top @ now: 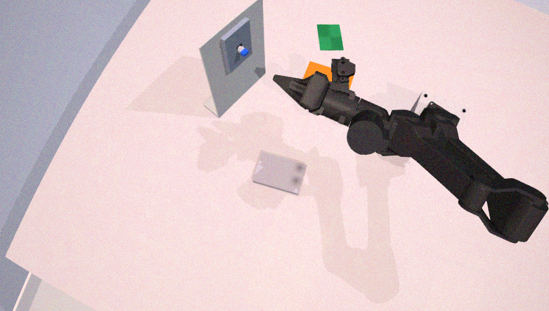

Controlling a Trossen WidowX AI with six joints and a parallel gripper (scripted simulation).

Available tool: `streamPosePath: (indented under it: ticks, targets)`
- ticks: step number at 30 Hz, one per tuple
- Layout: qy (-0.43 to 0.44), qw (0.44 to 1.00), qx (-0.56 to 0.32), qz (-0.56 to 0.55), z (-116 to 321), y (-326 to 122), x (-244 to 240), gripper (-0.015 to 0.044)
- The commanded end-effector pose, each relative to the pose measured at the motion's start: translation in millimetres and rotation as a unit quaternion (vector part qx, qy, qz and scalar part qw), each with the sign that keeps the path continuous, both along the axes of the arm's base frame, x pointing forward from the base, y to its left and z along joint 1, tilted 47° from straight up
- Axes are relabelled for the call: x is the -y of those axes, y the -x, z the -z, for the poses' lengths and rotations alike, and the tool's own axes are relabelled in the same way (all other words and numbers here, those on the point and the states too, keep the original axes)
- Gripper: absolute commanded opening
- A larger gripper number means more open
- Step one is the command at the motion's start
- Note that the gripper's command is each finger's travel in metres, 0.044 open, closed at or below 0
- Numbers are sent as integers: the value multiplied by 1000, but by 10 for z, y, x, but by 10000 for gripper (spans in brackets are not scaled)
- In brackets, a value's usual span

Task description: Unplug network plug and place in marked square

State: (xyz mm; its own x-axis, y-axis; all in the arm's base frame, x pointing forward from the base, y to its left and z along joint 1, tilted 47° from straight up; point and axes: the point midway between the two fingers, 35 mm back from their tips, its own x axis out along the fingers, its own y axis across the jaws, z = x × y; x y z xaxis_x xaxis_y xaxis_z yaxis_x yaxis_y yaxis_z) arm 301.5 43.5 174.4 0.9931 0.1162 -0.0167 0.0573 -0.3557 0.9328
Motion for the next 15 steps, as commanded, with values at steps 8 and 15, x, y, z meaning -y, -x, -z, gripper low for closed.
streamPosePath:
  ticks: [8, 15]
  targets:
    - [-198, 979, -37, -1, 291, 169, -42, 156]
    - [-223, 974, -42, -1, 324, 193, -47, 156]
